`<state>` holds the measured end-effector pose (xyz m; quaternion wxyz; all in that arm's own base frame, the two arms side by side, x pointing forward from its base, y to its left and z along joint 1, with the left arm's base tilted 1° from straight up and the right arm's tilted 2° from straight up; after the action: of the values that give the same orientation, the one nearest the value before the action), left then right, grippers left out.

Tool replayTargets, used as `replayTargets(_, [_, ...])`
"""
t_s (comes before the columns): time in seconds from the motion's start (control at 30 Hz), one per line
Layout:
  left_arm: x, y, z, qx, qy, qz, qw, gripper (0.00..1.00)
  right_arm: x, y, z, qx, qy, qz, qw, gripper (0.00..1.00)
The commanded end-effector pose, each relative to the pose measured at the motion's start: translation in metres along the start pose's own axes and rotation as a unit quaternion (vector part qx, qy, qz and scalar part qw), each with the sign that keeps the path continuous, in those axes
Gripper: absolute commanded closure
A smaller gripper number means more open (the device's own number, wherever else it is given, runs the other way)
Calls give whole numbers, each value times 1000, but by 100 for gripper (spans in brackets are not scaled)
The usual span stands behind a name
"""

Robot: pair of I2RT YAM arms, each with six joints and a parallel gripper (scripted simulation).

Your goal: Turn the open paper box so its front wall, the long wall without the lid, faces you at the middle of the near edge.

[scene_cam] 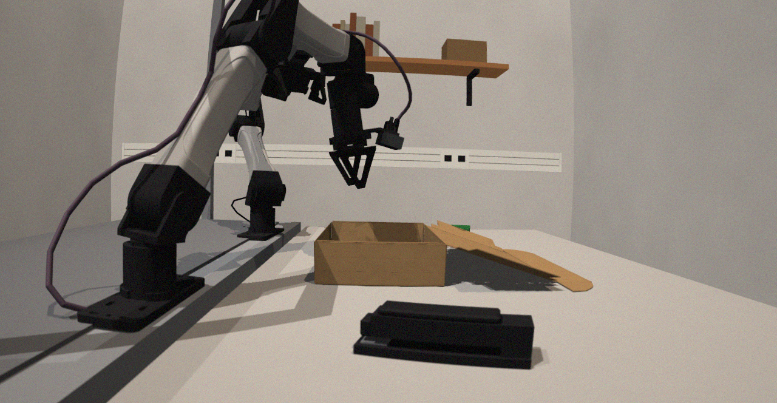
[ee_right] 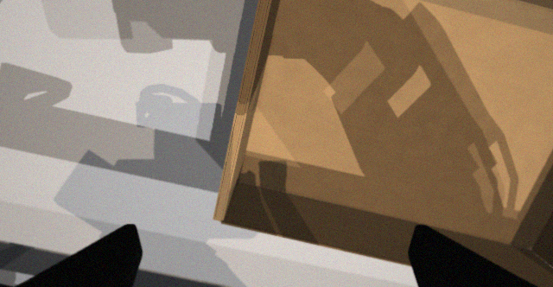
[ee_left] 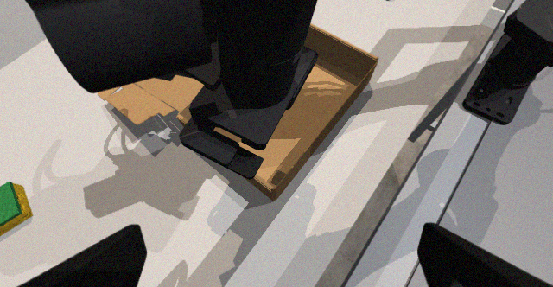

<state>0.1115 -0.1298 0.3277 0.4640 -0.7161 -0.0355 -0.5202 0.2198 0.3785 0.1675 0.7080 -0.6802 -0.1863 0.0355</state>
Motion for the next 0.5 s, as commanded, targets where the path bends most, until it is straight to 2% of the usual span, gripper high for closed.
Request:
replayTargets(0.0, [3,-1,0,1,-1,-6,1000,0,1,-28,-8,58,-82,-45,994,0])
replayTargets(0.33, [3,-1,0,1,-1,-6,1000,0,-34,-34,-71,77,-222,-90,968,0])
replayTargets(0.4, [3,-1,0,1,-1,-6,1000,0,-34,-34,-71,77,-222,-90,968,0])
replayTargets(0.47, [3,-1,0,1,-1,-6,1000,0,-42,-34,-82,83,-252,-106,958,0])
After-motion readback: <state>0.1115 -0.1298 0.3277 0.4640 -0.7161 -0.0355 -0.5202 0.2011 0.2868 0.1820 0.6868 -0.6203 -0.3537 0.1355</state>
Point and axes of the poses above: on each arm, the point where the finger pads meet when closed, its own y axis out along the fingers, its own z axis across the jaws, x = y × z, the point moved 2 cm from there along -y, back along the fingers, and after that the axes turned 6 degrees about -y, right-handed, at the moved point
